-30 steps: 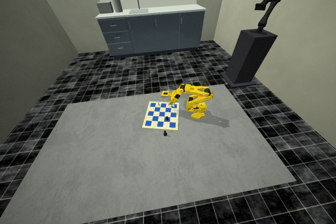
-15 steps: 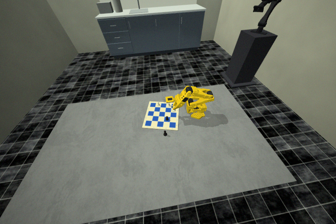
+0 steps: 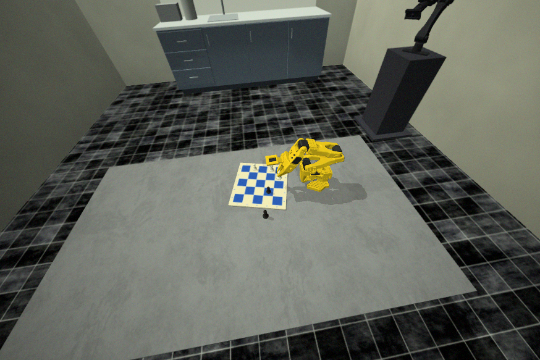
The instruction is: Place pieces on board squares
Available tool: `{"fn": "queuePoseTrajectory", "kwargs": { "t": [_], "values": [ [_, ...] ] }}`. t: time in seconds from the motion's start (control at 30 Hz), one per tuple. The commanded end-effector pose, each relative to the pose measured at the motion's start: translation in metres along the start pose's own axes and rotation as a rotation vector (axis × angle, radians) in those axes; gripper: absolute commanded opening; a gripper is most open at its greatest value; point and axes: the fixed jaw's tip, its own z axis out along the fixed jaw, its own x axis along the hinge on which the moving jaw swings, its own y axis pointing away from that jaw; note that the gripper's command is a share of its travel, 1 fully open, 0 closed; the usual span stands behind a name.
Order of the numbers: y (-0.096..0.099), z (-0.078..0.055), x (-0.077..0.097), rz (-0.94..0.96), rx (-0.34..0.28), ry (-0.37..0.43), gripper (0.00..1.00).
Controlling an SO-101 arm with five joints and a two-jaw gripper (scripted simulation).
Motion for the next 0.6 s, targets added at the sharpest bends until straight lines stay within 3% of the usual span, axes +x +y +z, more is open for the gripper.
{"fn": "queuePoseTrajectory", "kwargs": {
  "t": [0.0, 0.57],
  "values": [
    [0.0013, 0.0019, 0.0013, 0.002, -0.006, 0.011, 0.0],
    [0.0011, 0.0026, -0.0005, 0.003, -0.005, 0.01, 0.0]
  ]
}}
